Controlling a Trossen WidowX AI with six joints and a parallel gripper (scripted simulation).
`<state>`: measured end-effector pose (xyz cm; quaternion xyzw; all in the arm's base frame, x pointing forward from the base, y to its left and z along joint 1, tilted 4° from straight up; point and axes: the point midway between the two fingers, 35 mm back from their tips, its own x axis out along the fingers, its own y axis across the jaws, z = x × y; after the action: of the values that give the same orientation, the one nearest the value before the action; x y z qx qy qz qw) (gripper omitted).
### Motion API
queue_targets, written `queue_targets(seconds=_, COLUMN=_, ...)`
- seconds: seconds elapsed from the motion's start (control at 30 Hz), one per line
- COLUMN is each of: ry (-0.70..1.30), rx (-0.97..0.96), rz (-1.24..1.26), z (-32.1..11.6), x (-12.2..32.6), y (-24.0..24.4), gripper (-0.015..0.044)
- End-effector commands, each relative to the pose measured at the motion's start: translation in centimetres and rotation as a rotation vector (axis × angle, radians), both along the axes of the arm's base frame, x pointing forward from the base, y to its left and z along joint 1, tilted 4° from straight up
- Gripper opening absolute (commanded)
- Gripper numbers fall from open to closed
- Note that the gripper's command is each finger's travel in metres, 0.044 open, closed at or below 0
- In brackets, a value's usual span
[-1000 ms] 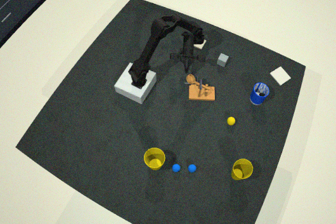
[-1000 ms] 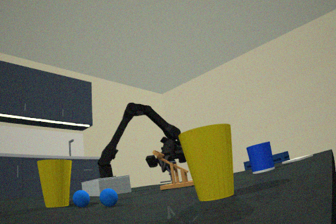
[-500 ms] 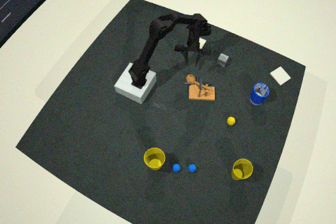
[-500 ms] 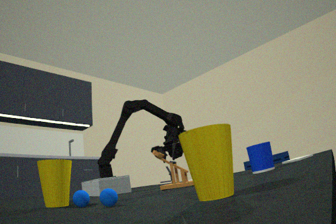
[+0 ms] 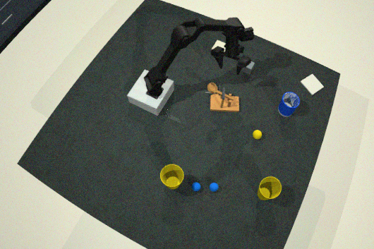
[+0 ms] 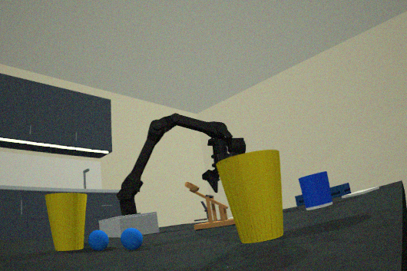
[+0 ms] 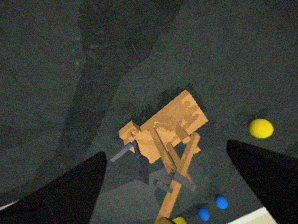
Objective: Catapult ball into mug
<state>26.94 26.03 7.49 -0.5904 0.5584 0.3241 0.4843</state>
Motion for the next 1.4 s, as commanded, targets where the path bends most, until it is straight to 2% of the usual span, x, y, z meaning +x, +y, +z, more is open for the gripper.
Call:
queue_targets(seconds=0.0, ry=-0.035, rx=0.090, rz=-0.085, z=0.9, x=2.1, y=0.5, gripper=0.0440)
queue_targets(seconds=0.47, ry=-0.169, rx=0.351, rz=-0.361, z=4.0, x=9.5, y=0.4, gripper=0.0440)
queue_targets(seconds=1.17, ry=-0.379, rx=0.832, rz=-0.730, z=12.8, x=22.1, y=-3.5, gripper=0.0440)
queue_targets(seconds=1.37, ry=-0.397, rx=0.873, rz=-0.752, z=13.7, x=23.0, y=-4.0, gripper=0.0440)
